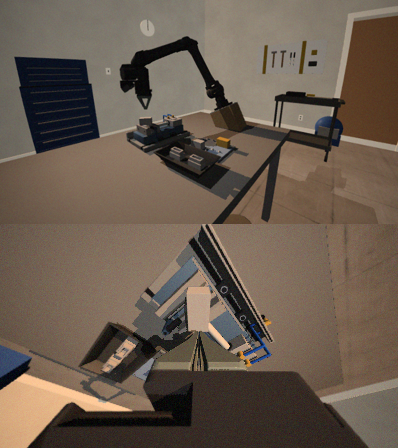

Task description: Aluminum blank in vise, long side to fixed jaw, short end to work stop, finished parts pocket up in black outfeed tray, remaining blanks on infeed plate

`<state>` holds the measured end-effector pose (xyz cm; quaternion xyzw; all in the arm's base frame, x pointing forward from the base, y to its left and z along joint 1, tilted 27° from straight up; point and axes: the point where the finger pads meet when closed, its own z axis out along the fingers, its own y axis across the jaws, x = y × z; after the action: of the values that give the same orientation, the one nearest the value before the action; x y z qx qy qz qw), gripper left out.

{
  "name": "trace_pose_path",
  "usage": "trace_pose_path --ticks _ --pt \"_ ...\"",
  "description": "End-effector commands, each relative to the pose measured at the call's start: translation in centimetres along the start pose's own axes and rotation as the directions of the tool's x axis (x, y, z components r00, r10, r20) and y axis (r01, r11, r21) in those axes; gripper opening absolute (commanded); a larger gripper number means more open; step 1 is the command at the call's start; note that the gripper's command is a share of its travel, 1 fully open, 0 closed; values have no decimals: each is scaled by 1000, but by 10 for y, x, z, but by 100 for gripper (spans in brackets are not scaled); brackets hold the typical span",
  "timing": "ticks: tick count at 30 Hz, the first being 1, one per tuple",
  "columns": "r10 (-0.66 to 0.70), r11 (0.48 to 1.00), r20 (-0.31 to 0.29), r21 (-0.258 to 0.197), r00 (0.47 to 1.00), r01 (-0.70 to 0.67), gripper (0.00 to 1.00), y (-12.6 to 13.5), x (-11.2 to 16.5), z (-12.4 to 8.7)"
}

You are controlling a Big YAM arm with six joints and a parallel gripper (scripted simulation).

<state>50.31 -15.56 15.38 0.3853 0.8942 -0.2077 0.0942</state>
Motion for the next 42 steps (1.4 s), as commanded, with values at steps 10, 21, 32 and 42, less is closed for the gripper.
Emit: trace_pose_path --ticks 10,21,32,42 --pt "43 999 38 -27 998 -42 0 -1 -25 -15" --pt "43 999 41 -29 998 -42 0 -1 -26 -15" --pt "43 999 42 -30 998 -42 0 -1 -26 -15" --pt "43 999 42 -30 998 -42 64 -1 -26 -16"
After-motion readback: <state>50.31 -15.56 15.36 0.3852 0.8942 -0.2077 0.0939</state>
